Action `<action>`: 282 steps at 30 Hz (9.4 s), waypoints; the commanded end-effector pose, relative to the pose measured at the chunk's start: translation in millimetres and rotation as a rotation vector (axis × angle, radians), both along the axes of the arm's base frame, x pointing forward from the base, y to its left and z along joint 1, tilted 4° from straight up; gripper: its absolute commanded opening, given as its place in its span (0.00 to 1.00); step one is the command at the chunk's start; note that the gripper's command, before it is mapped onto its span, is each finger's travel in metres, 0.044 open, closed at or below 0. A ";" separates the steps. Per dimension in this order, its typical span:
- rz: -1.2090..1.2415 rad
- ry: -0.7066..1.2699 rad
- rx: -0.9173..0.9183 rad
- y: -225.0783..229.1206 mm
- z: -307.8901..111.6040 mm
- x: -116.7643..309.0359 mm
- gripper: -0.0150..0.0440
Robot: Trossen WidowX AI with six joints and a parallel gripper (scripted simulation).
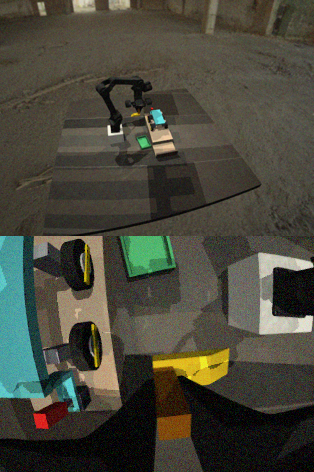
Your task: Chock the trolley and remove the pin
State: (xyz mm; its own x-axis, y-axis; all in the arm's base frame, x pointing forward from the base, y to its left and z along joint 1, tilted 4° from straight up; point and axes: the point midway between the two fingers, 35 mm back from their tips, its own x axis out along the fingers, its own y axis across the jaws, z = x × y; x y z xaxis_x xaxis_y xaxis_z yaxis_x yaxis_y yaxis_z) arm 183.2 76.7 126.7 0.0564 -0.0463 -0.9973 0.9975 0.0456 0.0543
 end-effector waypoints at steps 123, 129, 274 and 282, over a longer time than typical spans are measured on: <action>-1.560 0.012 0.165 -214.2 -6.4 86.0 0.25; -1.560 0.012 0.165 -214.0 -21.4 86.6 0.25; 0.022 0.005 0.307 21.4 22.0 109.1 0.58; 0.022 0.005 0.307 24.7 10.5 110.0 0.58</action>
State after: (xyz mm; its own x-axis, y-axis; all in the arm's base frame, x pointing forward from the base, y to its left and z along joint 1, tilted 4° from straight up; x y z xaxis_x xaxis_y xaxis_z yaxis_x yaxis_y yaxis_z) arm 293.7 100.1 142.7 0.0550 0.2577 -0.9646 0.9961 0.0527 0.0709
